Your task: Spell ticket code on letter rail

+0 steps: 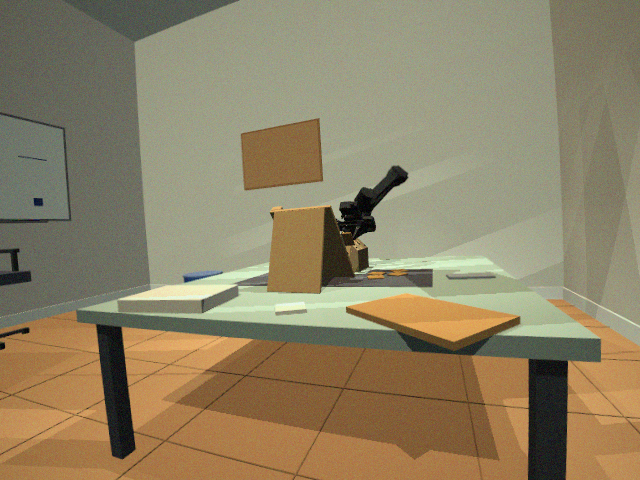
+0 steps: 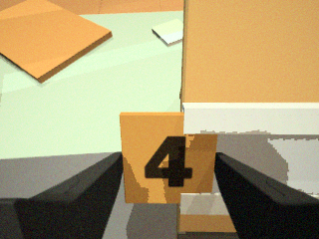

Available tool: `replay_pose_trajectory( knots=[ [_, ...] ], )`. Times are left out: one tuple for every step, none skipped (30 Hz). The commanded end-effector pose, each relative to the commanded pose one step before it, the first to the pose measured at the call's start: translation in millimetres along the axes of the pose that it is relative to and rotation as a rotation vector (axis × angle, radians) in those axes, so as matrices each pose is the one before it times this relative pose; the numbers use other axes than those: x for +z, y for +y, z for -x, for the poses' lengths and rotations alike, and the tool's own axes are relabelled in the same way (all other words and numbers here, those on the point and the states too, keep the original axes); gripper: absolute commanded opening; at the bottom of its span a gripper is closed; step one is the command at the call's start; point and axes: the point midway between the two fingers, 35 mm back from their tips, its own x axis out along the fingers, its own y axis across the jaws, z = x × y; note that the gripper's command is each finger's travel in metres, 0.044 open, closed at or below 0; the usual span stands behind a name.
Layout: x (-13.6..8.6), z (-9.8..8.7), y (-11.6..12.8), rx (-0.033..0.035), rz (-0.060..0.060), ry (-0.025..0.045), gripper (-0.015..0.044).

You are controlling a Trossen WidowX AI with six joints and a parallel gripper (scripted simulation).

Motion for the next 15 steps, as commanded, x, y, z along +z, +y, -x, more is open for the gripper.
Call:
replay_pose_trajectory(
  knots=[
    [-3.37,-0.63,-4.94,-0.00478,0.0013,0.01015,0.0000],
    [0.00,-0.01,-0.51,-0.00002,0.0000,0.00000,0.0000],
    [0.00,-0.01,-0.51,-0.00002,0.0000,0.00000,0.0000],
    [0.00,-0.01,-0.51,-0.00002,0.0000,0.00000,0.0000],
    [0.00,-0.01,-0.51,-0.00002,0.0000,0.00000,0.0000],
    [0.00,0.00,-0.51,-0.00002,0.0000,0.00000,0.0000],
    [0.00,0.00,-0.51,-0.00002,0.0000,0.00000,0.0000],
    [0.00,0.00,-0.51,-0.00002,0.0000,0.00000,0.0000],
    [0.00,0.00,-0.51,-0.00002,0.0000,0.00000,0.0000],
    [0.00,0.00,-0.51,-0.00002,0.0000,0.00000,0.0000],
    [0.00,0.00,-0.51,-0.00002,0.0000,0.00000,0.0000],
    [0.00,0.00,-0.51,-0.00002,0.0000,0.00000,0.0000],
    [0.00,0.00,-0.51,-0.00002,0.0000,0.00000,0.0000],
    [0.01,0.00,-0.51,-0.00002,0.0000,0.00000,0.0000],
    [0.01,0.00,-0.51,-0.00002,0.0000,0.00000,0.0000]
  ],
)
